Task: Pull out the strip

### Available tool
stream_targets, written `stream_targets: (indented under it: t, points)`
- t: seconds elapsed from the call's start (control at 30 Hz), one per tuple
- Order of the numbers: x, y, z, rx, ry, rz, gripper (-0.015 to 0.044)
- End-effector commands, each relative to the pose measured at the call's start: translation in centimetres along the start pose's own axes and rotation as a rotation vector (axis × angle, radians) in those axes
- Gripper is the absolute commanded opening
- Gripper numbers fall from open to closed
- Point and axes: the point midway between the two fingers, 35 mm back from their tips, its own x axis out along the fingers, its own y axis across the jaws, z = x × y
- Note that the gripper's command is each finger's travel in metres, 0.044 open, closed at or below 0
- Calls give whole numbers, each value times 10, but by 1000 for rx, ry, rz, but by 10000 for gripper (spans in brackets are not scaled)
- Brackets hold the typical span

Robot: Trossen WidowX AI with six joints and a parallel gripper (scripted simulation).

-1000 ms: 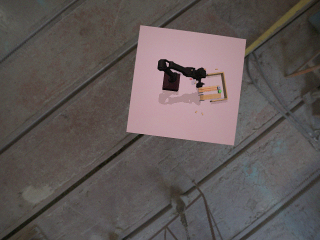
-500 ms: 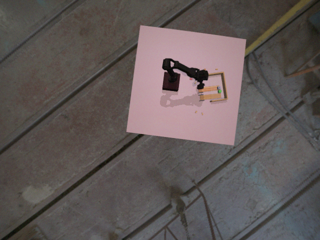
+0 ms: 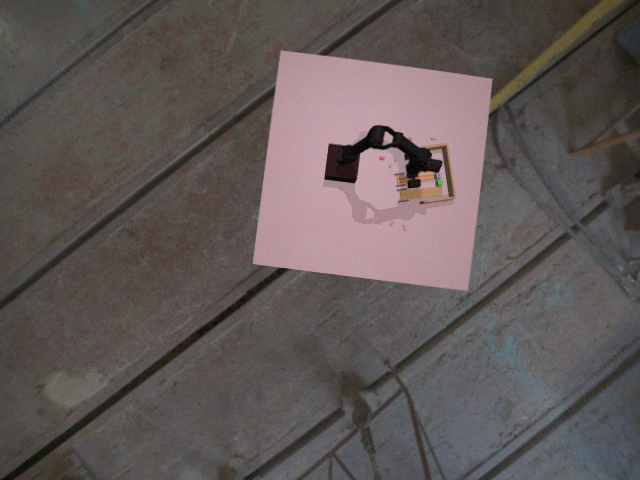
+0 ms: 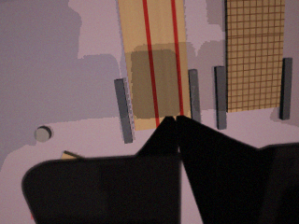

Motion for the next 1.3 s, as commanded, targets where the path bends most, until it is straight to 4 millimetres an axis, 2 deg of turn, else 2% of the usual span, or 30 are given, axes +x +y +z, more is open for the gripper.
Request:
stream_targets:
  t: [0.0, 0.2, 1.27]
  points:
    - [19, -4, -6, -43, 127, 40, 0]
    - [22, -4, -7, -45, 133, 43, 0]
    - [74, -2, -13, -45, 134, 43, 0]
